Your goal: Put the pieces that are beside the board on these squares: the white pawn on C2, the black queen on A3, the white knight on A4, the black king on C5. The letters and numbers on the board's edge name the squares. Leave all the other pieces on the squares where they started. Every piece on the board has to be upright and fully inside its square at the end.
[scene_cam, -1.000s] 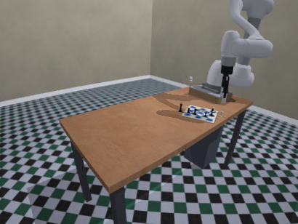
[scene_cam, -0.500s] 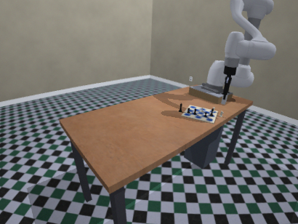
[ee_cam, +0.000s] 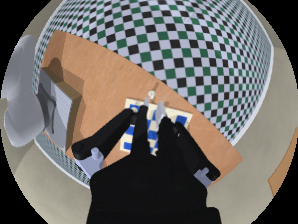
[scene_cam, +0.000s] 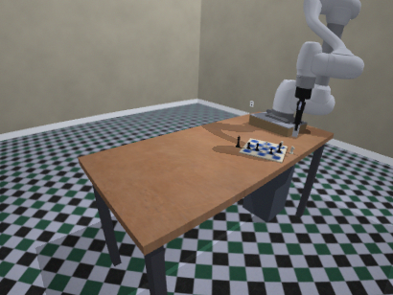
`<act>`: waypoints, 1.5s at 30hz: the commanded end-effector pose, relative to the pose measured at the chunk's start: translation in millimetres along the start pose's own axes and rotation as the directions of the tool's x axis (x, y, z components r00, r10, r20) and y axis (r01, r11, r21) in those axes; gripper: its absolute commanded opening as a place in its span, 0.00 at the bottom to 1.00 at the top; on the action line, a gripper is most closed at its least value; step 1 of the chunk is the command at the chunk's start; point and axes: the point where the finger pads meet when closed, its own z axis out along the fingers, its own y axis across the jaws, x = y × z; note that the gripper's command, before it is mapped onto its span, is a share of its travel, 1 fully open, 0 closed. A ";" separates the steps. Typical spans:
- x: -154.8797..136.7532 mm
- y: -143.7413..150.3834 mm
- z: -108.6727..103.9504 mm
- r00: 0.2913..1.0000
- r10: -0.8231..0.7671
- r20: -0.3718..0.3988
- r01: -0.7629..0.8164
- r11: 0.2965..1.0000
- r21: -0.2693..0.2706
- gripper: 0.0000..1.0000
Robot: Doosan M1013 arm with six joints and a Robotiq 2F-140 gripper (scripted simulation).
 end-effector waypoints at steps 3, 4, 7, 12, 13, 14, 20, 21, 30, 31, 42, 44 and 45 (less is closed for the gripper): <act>0.0 0.0 -0.1 1.000 0.000 0.000 0.000 1.000 0.000 0.22; 0.0 0.0 -0.1 1.000 0.000 0.000 0.000 1.000 0.000 0.22; 0.0 0.0 -0.1 1.000 0.000 0.000 0.000 1.000 0.000 0.22; 0.0 0.0 0.2 1.000 0.000 0.000 0.000 1.000 0.000 0.22; 0.0 0.0 0.4 1.000 0.000 0.000 0.000 1.000 0.000 0.22; 0.0 0.0 0.7 1.000 0.000 0.000 0.000 1.000 0.000 0.22; 0.1 0.0 2.5 1.000 0.000 0.000 0.000 1.000 0.000 0.22; 0.1 0.0 3.2 1.000 0.000 0.000 0.000 1.000 0.000 0.22; 0.3 0.0 12.9 1.000 0.000 0.000 0.000 1.000 0.000 0.22; 0.3 0.0 14.3 1.000 0.000 0.000 0.000 1.000 0.000 0.22; 0.6 0.0 28.5 1.000 0.000 0.000 0.000 1.000 0.000 0.22; 0.6 0.0 31.7 1.000 0.000 0.000 0.000 1.000 0.000 0.22; 0.7 0.0 33.3 1.000 0.000 0.000 0.000 1.000 0.000 0.22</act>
